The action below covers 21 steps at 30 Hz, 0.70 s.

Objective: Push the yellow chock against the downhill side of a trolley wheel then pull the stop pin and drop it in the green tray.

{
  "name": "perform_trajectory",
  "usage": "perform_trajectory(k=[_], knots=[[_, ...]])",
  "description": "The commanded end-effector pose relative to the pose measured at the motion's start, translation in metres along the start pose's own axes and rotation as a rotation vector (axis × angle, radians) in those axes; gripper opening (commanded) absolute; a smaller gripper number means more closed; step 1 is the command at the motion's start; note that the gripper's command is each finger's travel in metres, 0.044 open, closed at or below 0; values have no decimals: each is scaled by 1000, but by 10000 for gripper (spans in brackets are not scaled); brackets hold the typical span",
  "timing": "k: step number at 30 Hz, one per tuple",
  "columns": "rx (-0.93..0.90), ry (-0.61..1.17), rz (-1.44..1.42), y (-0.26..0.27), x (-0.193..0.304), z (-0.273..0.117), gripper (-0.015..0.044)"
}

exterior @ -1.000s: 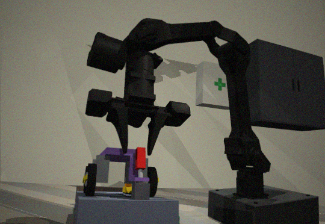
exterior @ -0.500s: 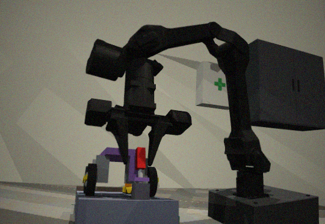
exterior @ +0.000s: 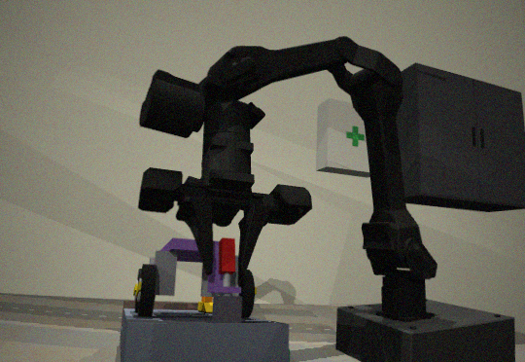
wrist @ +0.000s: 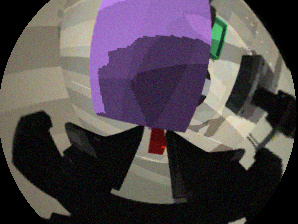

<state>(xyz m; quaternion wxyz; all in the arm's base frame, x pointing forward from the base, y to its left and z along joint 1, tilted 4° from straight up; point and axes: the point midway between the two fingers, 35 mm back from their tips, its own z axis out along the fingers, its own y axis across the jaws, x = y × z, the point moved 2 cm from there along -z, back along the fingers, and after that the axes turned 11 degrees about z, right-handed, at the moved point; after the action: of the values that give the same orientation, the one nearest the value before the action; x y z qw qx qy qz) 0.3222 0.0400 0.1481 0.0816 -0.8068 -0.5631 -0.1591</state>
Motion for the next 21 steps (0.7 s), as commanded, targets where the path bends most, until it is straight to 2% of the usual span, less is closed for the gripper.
perform_trajectory(k=[1, 10, 11, 21], knots=[[0, 0, 0, 0, 0, 0, 85], [0, 0, 0, 0, 0, 0, 25], [0, 0, 0, 0, 0, 0, 0], [6, -6, 8, -2, 1, -7, 0]])
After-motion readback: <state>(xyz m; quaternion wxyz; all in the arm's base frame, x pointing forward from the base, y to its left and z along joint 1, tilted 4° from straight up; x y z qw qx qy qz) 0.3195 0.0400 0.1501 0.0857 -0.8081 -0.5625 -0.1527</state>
